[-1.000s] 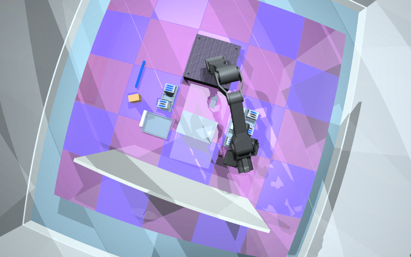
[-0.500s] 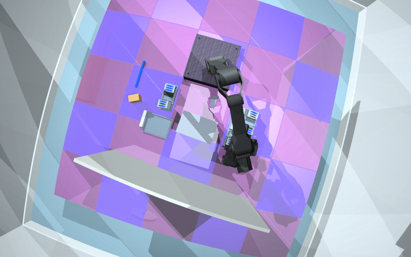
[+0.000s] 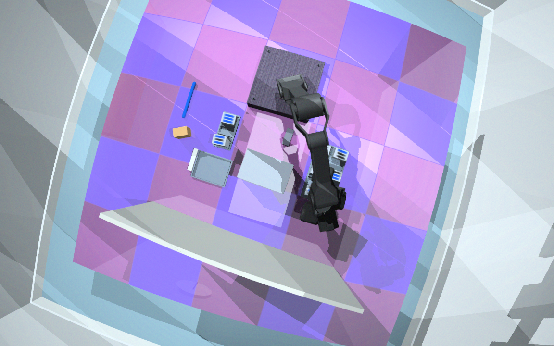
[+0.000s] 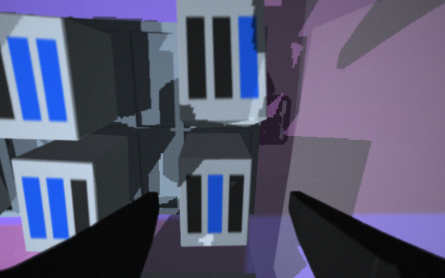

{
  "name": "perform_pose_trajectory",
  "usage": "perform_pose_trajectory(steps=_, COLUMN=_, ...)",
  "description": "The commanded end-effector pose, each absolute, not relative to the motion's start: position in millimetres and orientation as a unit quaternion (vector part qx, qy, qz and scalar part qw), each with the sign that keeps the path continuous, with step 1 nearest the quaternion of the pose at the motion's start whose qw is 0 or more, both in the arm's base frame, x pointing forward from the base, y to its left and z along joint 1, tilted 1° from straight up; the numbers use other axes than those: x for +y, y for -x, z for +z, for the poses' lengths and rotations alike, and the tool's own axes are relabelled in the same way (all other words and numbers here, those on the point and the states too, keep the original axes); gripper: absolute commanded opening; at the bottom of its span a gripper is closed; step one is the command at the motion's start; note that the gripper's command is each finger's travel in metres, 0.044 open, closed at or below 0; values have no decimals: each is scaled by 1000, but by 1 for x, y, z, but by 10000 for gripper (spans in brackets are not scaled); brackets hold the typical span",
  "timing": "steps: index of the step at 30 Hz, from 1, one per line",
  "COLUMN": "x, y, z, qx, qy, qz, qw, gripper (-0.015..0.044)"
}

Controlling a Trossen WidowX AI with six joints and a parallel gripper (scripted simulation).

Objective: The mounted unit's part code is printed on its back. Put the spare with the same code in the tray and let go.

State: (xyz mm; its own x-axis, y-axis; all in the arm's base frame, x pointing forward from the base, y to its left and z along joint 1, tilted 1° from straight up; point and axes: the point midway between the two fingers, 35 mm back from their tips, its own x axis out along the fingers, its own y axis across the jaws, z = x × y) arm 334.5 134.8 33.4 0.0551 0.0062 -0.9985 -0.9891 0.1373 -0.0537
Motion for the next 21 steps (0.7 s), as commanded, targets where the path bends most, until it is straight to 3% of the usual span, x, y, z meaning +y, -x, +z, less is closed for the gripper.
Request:
perform_pose_trajectory(steps=1, x=133, y=-332, z=22, qx=522, qy=474, qz=454, qw=545, gripper=300)
perform_pose_trajectory(steps=21, x=132, y=-331, z=-6, qx=522, qy=474, qz=454, qw=545, gripper=300)
